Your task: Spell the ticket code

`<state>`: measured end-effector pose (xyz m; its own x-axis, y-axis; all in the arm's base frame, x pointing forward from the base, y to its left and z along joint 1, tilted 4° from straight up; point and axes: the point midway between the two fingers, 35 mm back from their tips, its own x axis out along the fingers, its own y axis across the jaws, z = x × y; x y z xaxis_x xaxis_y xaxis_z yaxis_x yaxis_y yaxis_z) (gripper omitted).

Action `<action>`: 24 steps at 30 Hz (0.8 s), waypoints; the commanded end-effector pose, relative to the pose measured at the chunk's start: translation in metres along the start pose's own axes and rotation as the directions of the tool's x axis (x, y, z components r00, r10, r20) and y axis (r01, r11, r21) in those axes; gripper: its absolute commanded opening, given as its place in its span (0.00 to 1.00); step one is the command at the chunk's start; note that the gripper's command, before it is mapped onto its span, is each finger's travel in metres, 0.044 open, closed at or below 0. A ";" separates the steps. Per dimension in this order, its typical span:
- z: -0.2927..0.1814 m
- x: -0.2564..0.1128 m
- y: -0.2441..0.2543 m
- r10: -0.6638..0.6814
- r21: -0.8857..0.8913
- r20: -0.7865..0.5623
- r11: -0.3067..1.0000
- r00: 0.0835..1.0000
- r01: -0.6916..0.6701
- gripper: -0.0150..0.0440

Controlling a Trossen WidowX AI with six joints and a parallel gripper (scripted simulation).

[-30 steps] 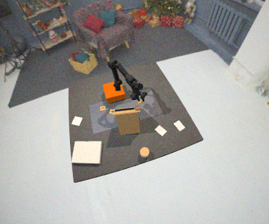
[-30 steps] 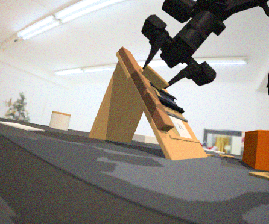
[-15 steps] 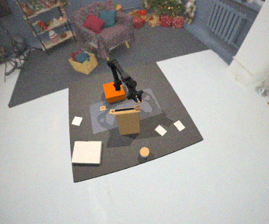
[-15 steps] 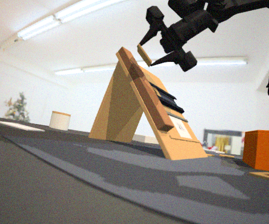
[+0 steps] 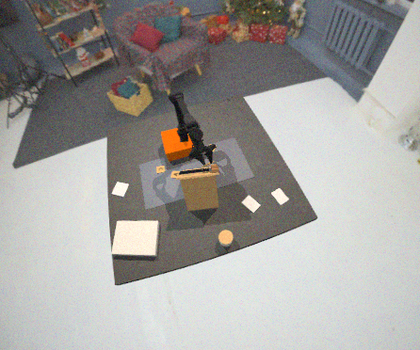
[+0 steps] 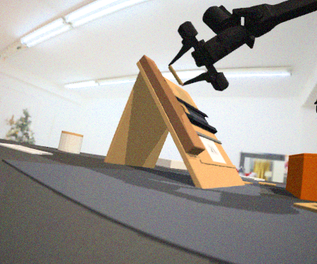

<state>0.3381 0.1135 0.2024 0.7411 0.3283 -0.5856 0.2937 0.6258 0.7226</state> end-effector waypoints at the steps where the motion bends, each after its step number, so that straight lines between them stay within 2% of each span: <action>1: 0.019 -0.005 -0.014 -0.008 -0.067 0.038 0.998 0.999 0.011 0.25; 24: 0.095 -0.036 -0.088 -0.053 -0.345 0.183 0.931 0.982 0.115 0.25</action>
<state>0.3452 -0.0036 0.1954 0.8112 0.1804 -0.5563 0.1705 0.8369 0.5201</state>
